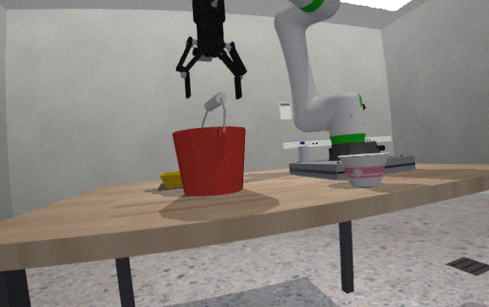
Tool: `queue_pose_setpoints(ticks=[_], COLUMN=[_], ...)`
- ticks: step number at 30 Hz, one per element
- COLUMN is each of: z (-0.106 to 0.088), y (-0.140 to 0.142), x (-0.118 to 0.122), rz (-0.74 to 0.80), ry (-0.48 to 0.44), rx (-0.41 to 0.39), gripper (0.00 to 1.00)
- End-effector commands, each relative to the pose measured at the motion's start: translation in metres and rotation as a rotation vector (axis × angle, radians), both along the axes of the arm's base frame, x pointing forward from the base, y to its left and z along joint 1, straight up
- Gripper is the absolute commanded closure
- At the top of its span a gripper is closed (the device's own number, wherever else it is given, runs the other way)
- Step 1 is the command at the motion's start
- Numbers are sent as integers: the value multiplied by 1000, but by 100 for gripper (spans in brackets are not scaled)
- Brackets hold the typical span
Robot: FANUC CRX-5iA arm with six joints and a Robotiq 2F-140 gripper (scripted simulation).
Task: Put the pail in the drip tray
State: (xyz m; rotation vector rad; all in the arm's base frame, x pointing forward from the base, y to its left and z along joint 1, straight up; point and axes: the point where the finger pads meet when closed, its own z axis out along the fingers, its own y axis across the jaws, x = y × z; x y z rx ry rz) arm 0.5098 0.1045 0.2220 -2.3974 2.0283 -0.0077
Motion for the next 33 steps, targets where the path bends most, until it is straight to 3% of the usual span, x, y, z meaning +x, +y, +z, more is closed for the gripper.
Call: queue_pose_setpoints(ticks=[1, 15, 33], z=[-6, -21, -22], y=[0, 0, 0], x=[1, 1, 1], rz=[0, 0, 0], ry=[-2, -2, -2], rx=[0, 0, 0], gripper=[0, 0, 0])
